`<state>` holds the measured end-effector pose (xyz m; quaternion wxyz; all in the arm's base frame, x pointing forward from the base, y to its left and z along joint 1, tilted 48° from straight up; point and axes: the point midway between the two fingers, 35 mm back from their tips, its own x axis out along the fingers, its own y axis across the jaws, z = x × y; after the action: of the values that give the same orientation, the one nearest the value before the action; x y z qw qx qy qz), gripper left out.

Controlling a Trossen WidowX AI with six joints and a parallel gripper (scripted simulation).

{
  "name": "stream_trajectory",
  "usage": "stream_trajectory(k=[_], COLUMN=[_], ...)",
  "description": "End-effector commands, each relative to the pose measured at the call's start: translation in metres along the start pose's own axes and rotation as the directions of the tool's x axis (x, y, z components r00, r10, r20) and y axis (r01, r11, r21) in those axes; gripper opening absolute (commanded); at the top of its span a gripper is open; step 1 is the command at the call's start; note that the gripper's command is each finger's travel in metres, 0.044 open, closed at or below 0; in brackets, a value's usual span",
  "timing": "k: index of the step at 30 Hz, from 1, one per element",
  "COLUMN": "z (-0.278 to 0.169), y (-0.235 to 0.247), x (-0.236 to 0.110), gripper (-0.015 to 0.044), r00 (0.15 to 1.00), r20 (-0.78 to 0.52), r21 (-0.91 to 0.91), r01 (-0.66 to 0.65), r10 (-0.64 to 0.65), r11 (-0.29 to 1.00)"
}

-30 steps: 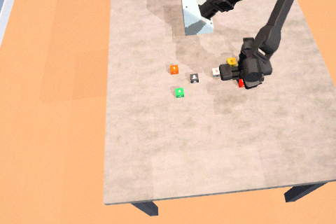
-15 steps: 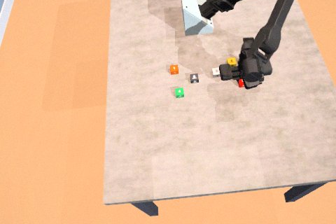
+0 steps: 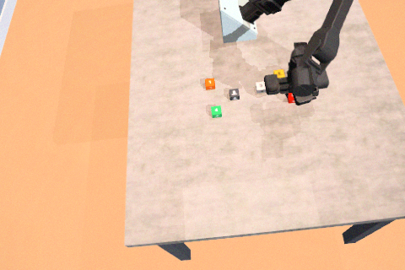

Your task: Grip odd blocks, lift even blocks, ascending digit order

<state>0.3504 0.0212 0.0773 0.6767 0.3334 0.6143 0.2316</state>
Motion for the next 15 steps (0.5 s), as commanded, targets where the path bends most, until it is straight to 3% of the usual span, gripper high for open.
stream_trajectory(k=[1, 15], z=[0.0001, 0.0002], y=[0.0009, 0.001], x=[-0.0012, 0.0086], gripper=[0.012, 0.012], r00=[1.0, 1.0], r20=[0.001, 0.001], r21=[-0.005, -0.005], r01=[-0.003, -0.003], r10=[0.003, 0.003], r11=[1.0, 1.0])
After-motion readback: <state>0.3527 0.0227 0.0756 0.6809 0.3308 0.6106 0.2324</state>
